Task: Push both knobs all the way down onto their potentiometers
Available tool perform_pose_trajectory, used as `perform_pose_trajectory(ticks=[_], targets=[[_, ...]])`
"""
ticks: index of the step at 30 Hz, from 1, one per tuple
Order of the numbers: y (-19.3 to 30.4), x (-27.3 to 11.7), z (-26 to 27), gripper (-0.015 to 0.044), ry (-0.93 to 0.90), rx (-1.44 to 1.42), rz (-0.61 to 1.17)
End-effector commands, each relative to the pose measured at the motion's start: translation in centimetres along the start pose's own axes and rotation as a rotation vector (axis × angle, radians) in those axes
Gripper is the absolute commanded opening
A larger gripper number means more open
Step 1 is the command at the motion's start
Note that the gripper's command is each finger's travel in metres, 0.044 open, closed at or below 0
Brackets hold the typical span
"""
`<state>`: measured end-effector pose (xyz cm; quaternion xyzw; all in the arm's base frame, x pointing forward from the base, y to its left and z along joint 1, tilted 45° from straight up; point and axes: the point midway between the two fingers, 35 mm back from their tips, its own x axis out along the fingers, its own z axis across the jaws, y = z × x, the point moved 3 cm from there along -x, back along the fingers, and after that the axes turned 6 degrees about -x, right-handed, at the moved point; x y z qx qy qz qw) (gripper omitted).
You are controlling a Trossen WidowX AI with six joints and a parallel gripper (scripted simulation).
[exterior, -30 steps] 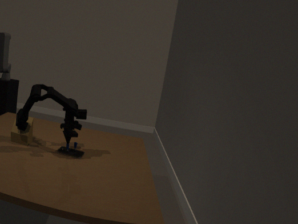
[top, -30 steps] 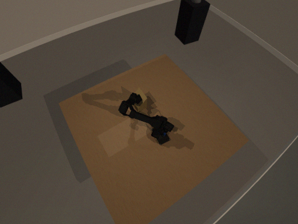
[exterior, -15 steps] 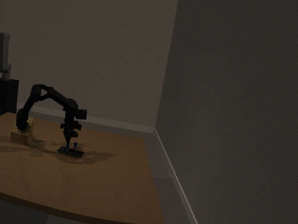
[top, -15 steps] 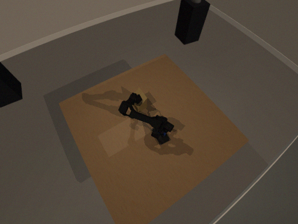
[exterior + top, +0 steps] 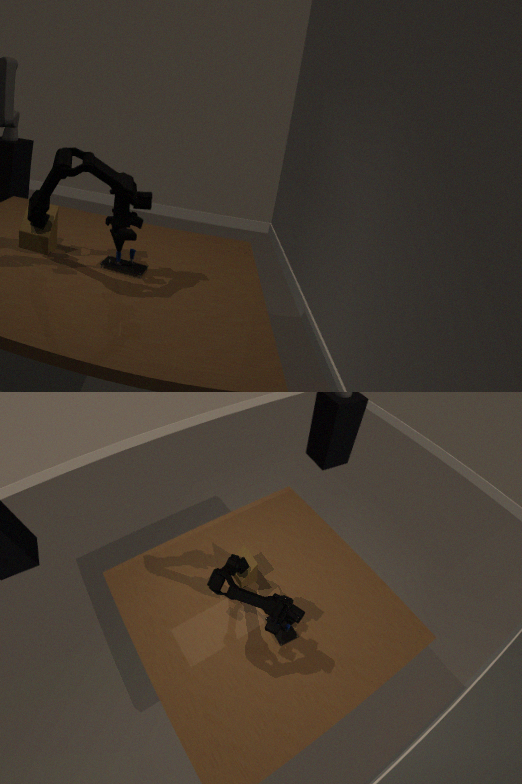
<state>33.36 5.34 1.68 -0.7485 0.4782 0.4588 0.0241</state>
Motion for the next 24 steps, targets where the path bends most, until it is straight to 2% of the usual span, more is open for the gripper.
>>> perform_pose_trajectory(ticks=[1,24], targets=[[0.0,1.4,-0.3,0.0000,-0.007,0.019,0.020],[-0.1,-2.0,-0.3,0.0000,-0.008,0.019,0.019]])
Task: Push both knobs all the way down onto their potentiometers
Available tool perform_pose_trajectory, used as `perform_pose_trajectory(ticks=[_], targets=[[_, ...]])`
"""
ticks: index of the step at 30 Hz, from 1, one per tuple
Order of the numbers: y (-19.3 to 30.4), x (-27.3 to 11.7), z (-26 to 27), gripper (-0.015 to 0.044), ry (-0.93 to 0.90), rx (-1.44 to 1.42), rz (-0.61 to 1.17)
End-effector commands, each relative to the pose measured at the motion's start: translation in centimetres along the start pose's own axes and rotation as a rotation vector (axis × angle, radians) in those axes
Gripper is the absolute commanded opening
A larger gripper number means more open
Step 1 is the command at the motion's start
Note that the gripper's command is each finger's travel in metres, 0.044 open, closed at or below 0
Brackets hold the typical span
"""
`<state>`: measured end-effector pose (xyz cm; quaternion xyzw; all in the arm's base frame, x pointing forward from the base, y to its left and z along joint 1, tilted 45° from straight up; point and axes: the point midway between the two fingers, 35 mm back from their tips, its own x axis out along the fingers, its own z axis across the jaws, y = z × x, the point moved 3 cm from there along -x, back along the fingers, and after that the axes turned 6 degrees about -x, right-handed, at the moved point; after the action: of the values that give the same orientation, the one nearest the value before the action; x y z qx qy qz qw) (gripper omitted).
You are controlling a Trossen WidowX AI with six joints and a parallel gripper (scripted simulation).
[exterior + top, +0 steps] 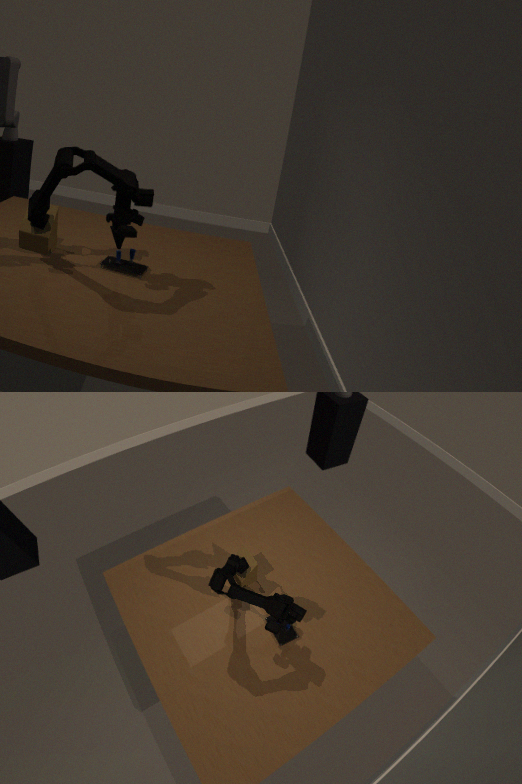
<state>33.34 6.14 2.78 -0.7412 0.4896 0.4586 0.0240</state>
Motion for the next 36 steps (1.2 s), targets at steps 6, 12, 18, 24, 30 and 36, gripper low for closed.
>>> perform_pose_trajectory(ticks=[6,12,18,24,30,36], targets=[[0.0,-0.2,0.0,0.0131,0.000,0.000,-0.001],[-0.5,-0.6,-0.1,0.0131,-0.001,-0.006,-0.002],[-4.0,-3.4,-0.6,0.0000,-0.004,0.002,-0.007],[-5.3,-4.5,-0.7,0.0000,-0.004,0.010,-0.008],[-5.3,-2.7,-0.7,0.0000,-0.003,0.010,-0.008],[-5.3,-2.5,-0.7,0.0000,-0.003,0.010,-0.007]])
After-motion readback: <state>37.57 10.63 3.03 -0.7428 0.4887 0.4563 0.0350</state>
